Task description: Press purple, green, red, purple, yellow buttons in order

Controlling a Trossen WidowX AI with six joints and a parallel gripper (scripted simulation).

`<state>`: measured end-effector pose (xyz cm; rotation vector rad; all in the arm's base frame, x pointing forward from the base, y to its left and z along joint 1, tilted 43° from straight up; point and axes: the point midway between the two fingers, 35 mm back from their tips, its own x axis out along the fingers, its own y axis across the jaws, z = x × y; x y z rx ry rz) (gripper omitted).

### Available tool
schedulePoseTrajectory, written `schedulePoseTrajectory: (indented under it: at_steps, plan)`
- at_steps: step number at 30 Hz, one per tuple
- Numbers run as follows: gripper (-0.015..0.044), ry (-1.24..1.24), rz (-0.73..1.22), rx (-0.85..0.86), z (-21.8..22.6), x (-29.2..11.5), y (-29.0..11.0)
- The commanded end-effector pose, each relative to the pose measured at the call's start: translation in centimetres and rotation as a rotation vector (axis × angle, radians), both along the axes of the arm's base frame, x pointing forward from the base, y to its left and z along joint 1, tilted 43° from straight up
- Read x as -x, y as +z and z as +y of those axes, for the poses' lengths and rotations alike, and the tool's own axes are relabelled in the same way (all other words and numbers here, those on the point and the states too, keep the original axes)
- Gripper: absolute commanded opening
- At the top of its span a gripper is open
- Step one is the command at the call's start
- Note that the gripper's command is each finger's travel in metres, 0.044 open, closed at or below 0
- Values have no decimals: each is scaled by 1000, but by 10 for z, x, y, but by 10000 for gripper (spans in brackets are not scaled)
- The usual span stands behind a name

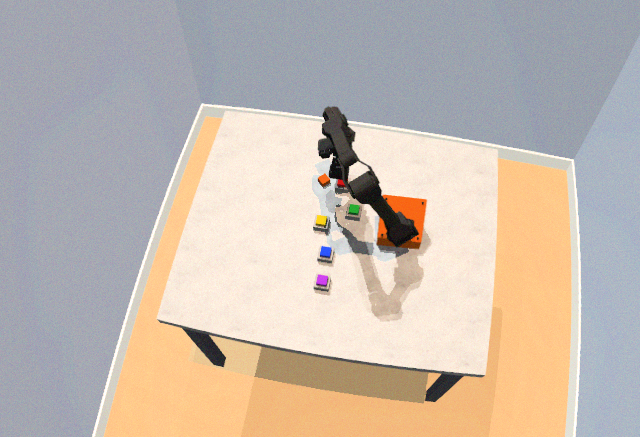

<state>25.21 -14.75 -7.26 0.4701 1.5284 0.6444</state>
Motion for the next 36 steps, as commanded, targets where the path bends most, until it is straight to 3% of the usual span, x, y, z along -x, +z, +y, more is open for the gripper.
schedulePoseTrajectory:
  at_steps: [1,36]
  plan:
    - [20,7,20,-21,33,6,-33]
    - [20,7,20,-23,58,10,-59]
